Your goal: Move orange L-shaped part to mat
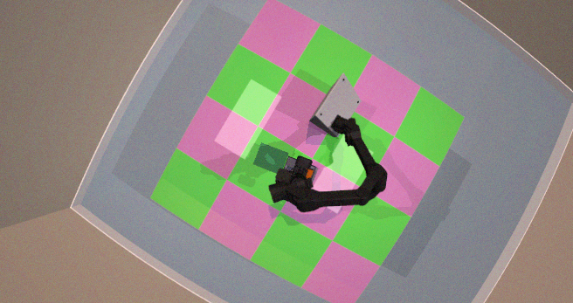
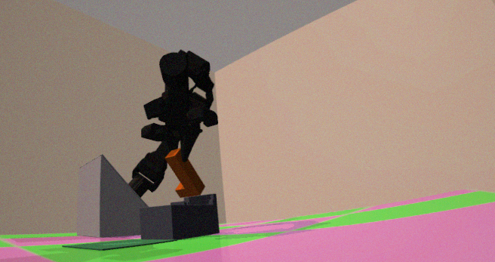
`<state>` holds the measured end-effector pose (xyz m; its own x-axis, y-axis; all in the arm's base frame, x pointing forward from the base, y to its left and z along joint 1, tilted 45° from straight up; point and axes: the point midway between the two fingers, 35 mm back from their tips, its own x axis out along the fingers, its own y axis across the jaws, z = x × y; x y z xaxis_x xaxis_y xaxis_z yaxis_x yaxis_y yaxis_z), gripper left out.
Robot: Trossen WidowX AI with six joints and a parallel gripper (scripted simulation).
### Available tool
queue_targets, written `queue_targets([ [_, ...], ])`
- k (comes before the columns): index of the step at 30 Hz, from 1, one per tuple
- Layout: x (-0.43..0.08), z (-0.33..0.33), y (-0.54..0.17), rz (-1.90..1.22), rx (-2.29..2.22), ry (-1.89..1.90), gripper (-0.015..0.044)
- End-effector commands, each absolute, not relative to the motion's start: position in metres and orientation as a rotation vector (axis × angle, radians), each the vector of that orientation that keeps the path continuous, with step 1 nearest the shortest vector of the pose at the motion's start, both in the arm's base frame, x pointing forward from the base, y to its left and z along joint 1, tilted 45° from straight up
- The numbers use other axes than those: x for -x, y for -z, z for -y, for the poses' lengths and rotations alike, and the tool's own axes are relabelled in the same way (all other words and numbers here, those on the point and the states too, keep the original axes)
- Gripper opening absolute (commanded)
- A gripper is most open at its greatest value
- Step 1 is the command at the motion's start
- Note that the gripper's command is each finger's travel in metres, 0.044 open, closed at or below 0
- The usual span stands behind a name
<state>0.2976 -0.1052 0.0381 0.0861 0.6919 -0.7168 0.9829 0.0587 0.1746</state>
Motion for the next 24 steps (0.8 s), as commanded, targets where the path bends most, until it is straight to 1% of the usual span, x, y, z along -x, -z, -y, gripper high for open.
queue_targets([
  [1,-0.298,0.115,-0.029,-1.665,-1.691,0.555,0.0000],
  [24,-0.307,0.192,0.043,-1.659,-1.686,0.558,0.0000],
])
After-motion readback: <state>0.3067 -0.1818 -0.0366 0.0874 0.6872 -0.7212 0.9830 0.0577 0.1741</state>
